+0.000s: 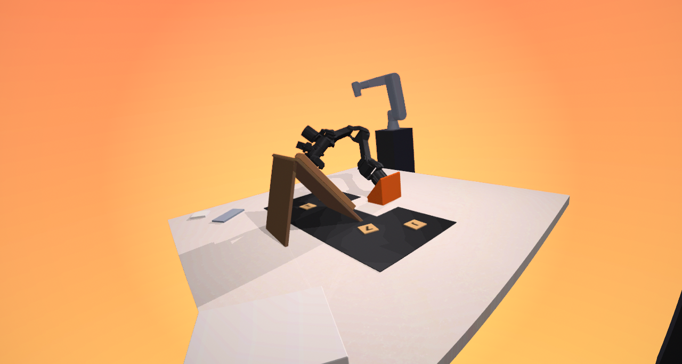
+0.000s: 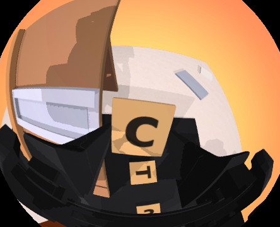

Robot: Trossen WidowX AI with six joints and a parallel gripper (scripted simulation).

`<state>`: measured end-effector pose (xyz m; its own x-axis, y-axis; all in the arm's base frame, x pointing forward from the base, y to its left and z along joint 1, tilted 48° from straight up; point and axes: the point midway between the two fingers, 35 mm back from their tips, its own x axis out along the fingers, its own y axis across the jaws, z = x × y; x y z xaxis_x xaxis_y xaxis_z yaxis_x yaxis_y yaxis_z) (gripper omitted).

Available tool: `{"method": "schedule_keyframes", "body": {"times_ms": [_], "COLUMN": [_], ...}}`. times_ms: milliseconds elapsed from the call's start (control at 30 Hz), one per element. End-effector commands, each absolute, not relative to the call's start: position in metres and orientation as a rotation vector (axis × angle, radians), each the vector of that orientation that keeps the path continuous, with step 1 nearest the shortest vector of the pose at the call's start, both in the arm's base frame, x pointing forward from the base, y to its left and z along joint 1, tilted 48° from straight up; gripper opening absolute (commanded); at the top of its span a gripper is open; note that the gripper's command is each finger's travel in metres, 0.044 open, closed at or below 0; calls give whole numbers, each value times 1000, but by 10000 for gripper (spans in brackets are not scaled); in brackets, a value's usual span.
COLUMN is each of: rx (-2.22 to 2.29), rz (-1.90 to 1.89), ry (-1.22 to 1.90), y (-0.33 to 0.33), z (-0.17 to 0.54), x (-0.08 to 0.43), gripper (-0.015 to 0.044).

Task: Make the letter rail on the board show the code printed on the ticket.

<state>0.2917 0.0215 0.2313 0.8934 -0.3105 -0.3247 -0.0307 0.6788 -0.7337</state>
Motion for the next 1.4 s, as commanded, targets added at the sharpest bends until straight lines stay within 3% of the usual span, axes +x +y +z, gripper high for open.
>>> {"method": "schedule_keyframes", "body": {"times_ms": [0, 1367], "rx": [-810, -810], "rz": [-166, -165], "ry": [449, 449], "y": [24, 38], "z": [230, 214], "x": [292, 291], "gripper": [0, 0]}}
